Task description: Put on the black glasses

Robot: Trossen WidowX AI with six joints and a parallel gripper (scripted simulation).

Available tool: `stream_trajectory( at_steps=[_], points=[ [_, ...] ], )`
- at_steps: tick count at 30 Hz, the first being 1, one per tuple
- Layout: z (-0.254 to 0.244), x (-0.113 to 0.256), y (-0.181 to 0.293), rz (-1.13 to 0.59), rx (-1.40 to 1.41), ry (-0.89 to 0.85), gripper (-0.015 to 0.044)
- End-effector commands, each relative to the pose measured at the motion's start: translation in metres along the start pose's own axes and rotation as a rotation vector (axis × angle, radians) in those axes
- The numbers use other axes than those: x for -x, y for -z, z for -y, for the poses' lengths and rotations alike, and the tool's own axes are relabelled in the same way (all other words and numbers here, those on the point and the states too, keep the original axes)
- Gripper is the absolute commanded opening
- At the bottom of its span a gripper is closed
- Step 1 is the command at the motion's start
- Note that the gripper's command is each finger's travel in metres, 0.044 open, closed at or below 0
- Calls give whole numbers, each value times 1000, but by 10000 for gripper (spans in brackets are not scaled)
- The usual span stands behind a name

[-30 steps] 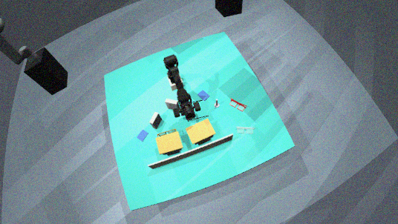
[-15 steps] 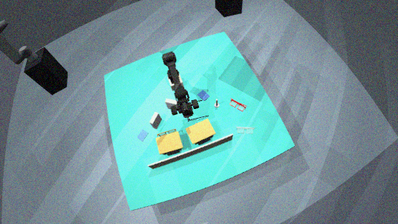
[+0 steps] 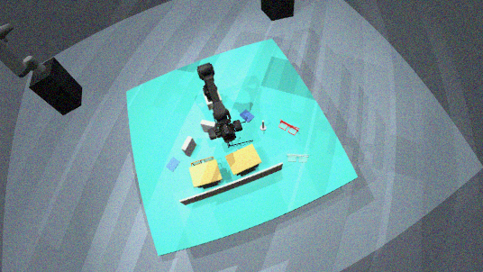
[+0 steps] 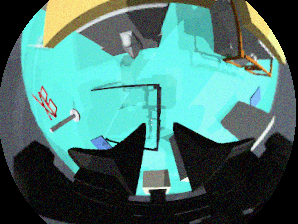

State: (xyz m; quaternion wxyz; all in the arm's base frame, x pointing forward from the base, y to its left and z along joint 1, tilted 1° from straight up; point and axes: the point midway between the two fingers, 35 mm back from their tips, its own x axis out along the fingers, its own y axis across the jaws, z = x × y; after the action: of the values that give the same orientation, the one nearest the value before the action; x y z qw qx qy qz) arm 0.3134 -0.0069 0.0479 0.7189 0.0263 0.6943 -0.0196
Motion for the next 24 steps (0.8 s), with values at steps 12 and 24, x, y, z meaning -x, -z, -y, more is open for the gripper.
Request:
stream_trajectory(
  at_steps=[12,24],
  points=[
    [-1,-5,-3,6,8,-3,140],
    [-1,-24,-4,6,8,-3,140]
  ],
)
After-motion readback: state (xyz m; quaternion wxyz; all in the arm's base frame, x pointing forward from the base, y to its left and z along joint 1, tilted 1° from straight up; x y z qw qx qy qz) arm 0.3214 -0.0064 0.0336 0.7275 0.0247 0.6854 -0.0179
